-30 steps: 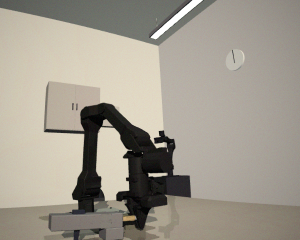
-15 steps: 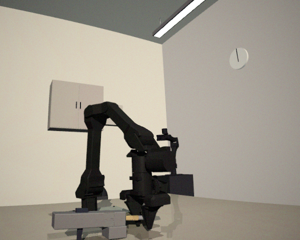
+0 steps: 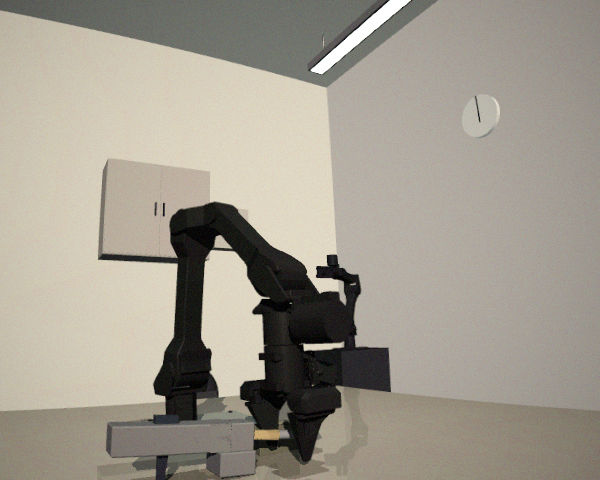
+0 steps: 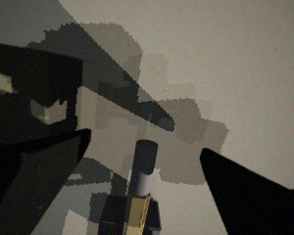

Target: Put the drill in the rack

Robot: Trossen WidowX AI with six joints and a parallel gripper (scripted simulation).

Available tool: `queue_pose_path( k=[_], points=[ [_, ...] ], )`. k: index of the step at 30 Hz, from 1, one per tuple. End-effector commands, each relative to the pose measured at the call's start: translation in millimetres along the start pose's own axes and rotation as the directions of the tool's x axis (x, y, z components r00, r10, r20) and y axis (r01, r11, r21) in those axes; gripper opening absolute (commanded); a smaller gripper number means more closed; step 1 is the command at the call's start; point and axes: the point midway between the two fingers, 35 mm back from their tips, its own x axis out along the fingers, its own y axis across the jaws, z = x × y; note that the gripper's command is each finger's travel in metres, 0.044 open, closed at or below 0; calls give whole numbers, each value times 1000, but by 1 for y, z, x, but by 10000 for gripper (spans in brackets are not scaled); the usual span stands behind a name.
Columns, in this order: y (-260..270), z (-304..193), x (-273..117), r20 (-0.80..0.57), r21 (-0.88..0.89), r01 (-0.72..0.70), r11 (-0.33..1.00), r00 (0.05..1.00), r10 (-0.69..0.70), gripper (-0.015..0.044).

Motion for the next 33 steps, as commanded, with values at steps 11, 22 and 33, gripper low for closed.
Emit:
queue_pose_path(
  k=[11, 22, 33],
  points=[
    [0, -6, 1, -9, -5, -5, 1000, 1000, 5, 440],
    [0, -9, 2, -9, -5, -5, 1000, 1000, 5, 440],
    [1, -12, 3, -9, -5, -5, 1000, 1000, 5, 440]
  ],
)
